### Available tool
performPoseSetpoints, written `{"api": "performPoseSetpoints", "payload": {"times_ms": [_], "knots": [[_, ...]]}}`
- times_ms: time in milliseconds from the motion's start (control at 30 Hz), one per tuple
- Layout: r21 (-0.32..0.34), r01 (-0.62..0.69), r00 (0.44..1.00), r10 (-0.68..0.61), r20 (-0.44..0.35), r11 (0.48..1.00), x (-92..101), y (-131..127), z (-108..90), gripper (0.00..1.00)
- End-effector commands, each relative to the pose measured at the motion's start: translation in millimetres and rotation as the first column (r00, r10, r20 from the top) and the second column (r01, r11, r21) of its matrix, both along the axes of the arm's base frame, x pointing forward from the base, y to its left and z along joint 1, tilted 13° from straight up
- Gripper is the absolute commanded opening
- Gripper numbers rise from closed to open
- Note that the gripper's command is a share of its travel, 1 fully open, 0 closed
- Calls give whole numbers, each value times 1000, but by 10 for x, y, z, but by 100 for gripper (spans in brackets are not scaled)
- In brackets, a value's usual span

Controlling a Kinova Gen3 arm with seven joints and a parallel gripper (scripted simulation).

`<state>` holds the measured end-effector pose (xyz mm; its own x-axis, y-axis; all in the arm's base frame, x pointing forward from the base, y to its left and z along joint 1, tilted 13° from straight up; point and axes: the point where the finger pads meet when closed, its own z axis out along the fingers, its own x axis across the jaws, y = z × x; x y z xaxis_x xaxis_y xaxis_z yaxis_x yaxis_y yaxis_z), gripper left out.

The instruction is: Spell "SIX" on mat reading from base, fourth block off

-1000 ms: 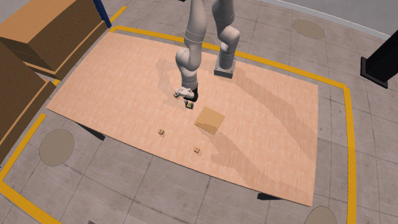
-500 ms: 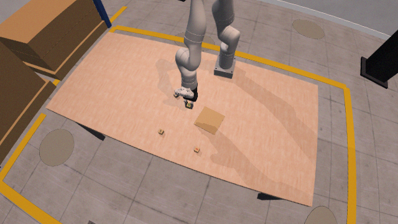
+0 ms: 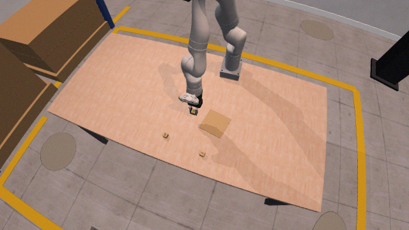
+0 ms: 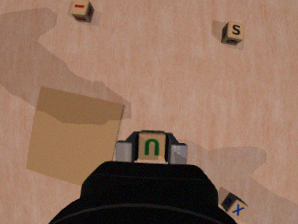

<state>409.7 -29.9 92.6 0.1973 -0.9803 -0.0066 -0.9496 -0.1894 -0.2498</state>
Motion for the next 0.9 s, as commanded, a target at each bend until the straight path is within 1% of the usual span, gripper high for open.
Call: {"api": "performPoseSetpoints", "payload": {"times_ms": [0,167,300,367,567,867], "knots": [[4,-1,1000,1,-24,1000,-31,17,-192,49],[4,-1,1000,1,-24,1000,23,28,-426,49],[4,-1,1000,1,-24,1000,56,36,-572,49],[4,-1,1000,1,-24,1000,56,36,-572,49],[4,-1,1000,1,-24,1000,79,40,-672,49],[4,-1,1000,1,-24,1000,80,41,-677,49]]}}
